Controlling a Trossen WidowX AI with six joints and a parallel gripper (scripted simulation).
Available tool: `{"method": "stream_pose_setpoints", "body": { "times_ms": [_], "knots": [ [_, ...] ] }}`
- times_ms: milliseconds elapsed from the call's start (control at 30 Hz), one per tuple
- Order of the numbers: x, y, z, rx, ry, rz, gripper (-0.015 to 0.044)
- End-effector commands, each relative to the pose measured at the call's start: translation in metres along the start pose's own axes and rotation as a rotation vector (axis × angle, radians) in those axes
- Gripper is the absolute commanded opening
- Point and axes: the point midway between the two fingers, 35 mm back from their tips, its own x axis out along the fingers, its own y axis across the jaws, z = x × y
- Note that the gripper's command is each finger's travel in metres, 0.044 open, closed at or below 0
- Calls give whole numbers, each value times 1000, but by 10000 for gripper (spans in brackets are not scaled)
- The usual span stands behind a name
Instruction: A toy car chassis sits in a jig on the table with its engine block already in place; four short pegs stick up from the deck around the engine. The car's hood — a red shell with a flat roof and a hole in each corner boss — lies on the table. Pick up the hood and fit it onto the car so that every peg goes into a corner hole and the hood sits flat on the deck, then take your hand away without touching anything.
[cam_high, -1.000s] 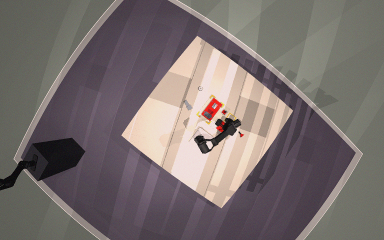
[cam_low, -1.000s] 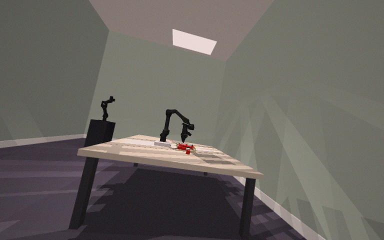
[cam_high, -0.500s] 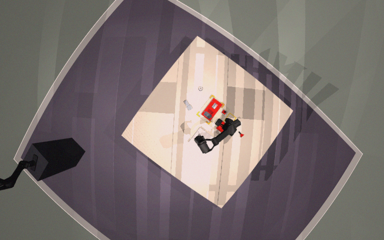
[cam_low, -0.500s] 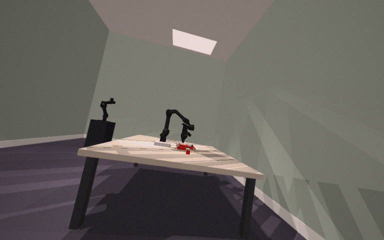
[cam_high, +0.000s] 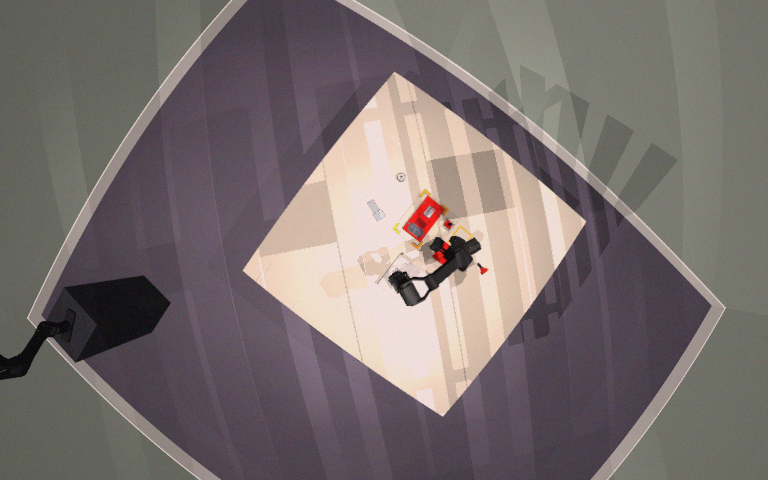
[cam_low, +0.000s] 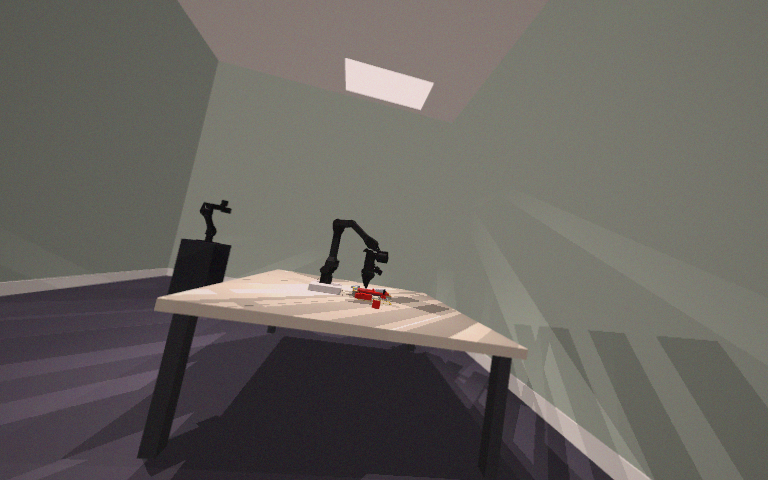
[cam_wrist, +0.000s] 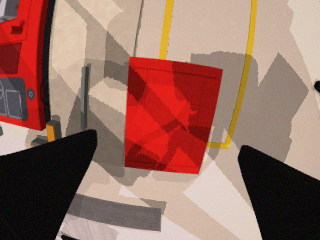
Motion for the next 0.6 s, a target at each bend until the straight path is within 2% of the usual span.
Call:
{"method": "stream_pose_setpoints", "body": {
  "times_ms": [0,567],
  "knots": [
    [5,-1,-1,3,6,-4,440],
    [19,0,0,3,6,-4,440]
  ]
}}
